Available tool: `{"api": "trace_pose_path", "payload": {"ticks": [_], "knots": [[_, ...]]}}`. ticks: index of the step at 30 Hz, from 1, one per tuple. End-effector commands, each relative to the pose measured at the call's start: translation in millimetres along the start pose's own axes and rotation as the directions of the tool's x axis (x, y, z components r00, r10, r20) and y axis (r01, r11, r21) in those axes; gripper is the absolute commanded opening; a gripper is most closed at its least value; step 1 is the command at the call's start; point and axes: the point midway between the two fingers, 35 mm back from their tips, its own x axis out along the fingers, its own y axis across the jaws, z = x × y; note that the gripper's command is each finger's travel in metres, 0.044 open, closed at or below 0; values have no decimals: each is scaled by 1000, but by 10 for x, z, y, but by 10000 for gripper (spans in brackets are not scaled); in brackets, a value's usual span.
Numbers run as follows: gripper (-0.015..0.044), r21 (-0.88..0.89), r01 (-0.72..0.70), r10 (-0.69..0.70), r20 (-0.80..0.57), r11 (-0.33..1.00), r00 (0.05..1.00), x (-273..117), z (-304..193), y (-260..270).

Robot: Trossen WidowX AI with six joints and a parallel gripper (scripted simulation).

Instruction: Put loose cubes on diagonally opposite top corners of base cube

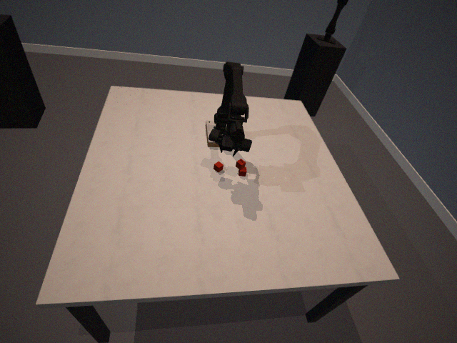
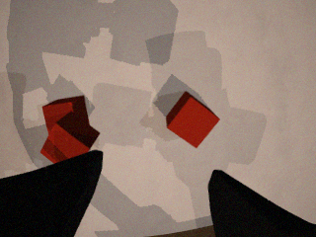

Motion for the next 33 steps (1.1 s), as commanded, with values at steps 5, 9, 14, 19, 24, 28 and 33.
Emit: {"api": "trace_pose_path", "payload": {"ticks": [5, 9, 14, 19, 24, 28, 33], "knots": [[265, 432, 1, -1, -1, 902, 1000, -141, 36, -300], [265, 432, 1, -1, -1, 902, 1000, -141, 36, -300], [265, 432, 1, -1, -1, 902, 1000, 52, 52, -296], [265, 432, 1, -1, -1, 902, 1000, 433, 40, -299], [265, 432, 1, -1, -1, 902, 1000, 506, 34, -301], [265, 432, 1, -1, -1, 902, 1000, 626, 33, -301], [265, 432, 1, -1, -1, 902, 1000, 657, 35, -301]]}}
